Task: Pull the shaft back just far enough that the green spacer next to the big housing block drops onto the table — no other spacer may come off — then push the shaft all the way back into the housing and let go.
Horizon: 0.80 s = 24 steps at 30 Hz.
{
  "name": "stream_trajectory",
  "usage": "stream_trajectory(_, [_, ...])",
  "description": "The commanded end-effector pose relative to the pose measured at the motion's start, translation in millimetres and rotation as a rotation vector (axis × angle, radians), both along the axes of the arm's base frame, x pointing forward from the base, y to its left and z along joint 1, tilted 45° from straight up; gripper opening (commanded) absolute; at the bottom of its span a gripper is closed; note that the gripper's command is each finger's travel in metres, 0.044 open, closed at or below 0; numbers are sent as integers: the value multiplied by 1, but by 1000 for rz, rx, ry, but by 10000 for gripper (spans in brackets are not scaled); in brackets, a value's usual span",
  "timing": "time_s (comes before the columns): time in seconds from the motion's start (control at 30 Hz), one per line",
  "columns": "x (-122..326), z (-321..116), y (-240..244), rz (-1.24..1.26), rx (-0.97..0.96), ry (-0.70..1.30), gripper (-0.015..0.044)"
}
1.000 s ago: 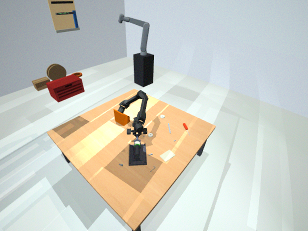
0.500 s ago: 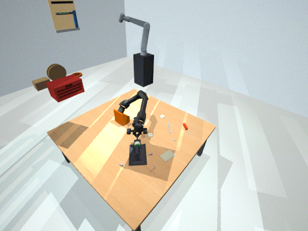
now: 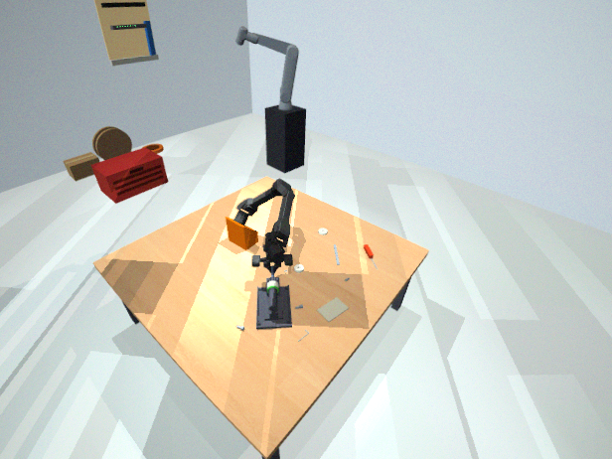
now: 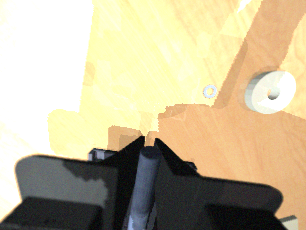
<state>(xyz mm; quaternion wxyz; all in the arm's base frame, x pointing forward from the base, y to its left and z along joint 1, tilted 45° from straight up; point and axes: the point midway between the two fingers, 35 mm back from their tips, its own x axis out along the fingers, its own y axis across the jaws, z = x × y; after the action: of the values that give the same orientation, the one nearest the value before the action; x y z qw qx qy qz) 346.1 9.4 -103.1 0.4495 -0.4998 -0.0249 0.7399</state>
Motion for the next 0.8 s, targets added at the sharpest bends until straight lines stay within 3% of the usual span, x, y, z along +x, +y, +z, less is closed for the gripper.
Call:
stream_trajectory(0.0, [-1, 1, 1, -2, 4, 2, 0])
stream_trajectory(0.77, [-3, 2, 2, -2, 4, 2, 0])
